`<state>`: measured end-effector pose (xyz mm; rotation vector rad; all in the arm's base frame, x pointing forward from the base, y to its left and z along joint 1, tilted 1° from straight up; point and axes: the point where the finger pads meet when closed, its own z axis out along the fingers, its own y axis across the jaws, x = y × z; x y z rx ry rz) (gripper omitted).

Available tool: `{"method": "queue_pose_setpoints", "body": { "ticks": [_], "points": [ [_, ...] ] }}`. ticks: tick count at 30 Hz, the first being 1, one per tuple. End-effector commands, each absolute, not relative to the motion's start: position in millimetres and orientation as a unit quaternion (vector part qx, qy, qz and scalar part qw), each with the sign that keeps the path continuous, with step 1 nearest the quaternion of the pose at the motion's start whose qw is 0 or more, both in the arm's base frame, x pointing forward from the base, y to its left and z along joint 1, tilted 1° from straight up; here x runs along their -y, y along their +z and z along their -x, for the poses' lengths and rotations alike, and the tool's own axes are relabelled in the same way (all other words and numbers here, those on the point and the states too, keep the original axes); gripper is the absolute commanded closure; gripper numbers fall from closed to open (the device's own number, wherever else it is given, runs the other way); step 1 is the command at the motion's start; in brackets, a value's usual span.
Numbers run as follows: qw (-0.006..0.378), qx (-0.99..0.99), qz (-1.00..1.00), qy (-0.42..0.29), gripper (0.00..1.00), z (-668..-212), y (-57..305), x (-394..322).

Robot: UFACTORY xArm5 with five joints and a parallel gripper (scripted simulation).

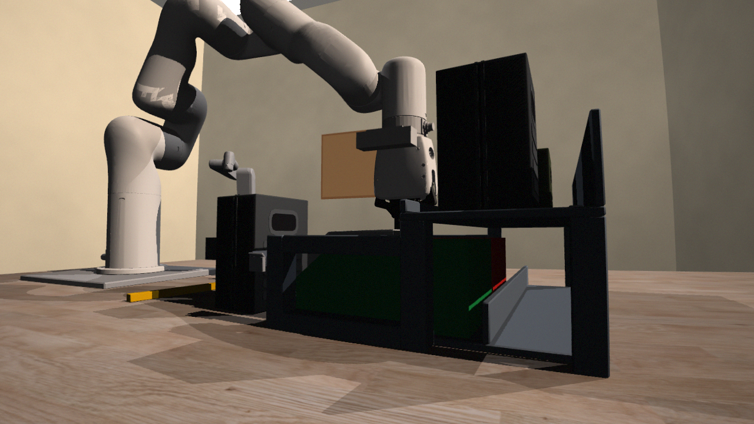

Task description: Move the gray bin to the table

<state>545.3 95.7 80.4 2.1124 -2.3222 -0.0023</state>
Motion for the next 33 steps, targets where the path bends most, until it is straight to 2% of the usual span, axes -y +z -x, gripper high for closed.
{"method": "queue_pose_setpoints", "body": {
  "ticks": [1,33],
  "points": [
    [-0.001,0.74,-0.673,0.0,1.0,-546.5,82.2,-95.9],
    [0.003,0.74,-0.673,0.006,1.0,-541.2,86.1,-96.4]
  ]
}}
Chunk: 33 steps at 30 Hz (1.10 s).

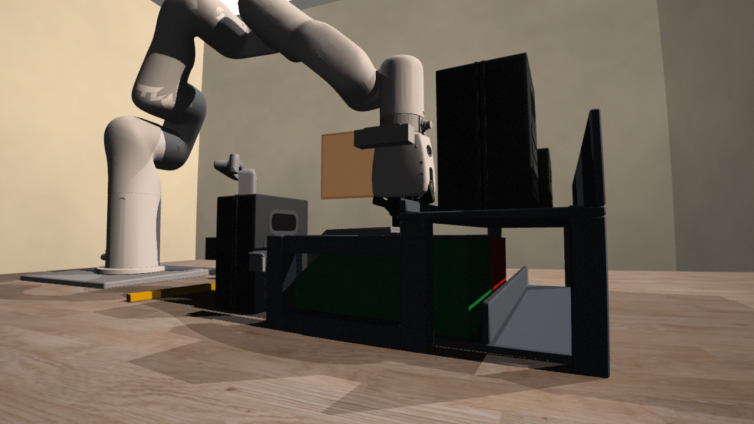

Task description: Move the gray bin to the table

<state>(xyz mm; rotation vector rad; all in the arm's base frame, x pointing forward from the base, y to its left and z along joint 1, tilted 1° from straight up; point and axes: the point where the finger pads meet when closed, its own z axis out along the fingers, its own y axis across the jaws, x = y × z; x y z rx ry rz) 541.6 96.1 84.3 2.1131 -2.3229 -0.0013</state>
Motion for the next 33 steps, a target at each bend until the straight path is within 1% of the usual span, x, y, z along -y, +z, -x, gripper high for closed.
{"method": "queue_pose_setpoints", "body": {
  "ticks": [1,33],
  "points": [
    [0.003,0.74,-0.673,0.006,1.0,-540.6,86.0,-96.5],
    [0.003,0.74,-0.673,0.006,1.0,-523.2,85.9,-98.1]
  ]
}}
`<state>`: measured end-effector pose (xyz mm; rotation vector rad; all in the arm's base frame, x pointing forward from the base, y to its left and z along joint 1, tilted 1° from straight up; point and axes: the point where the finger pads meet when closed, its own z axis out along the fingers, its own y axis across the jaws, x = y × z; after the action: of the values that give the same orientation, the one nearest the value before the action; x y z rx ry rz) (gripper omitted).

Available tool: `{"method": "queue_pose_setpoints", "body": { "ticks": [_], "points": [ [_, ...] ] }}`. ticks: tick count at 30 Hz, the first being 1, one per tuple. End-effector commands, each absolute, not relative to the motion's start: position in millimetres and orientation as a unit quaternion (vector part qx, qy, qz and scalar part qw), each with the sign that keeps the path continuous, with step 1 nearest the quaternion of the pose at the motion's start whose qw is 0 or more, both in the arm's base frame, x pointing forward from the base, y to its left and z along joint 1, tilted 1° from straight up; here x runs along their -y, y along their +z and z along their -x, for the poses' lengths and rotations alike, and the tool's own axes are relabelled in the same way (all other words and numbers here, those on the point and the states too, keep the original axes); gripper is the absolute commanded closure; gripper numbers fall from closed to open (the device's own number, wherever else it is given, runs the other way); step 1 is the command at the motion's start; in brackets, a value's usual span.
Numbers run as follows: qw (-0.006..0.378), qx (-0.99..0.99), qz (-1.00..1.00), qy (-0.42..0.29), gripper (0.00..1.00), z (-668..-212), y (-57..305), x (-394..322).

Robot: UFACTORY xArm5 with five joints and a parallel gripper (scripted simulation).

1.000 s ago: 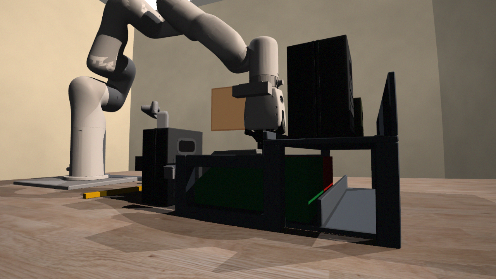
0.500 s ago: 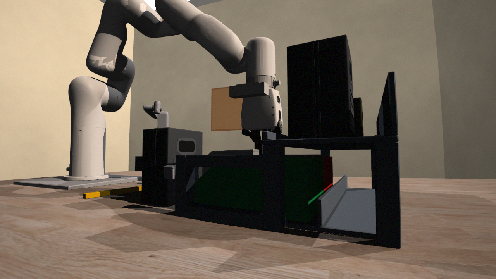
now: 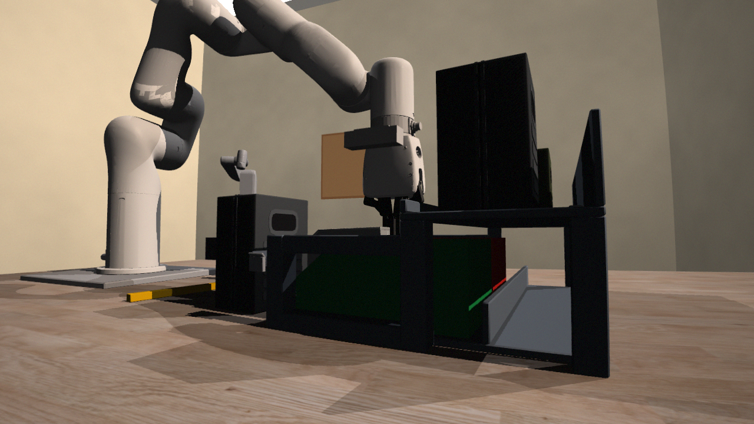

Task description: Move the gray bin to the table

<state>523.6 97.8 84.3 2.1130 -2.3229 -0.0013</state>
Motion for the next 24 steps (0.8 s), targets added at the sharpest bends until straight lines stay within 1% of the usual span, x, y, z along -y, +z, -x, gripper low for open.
{"method": "queue_pose_setpoints", "body": {
  "ticks": [1,24],
  "points": [
    [0.003,0.74,-0.673,0.006,1.0,-522.7,85.9,-98.2],
    [0.003,0.74,-0.673,0.006,1.0,-510.4,85.9,-99.4]
  ]
}}
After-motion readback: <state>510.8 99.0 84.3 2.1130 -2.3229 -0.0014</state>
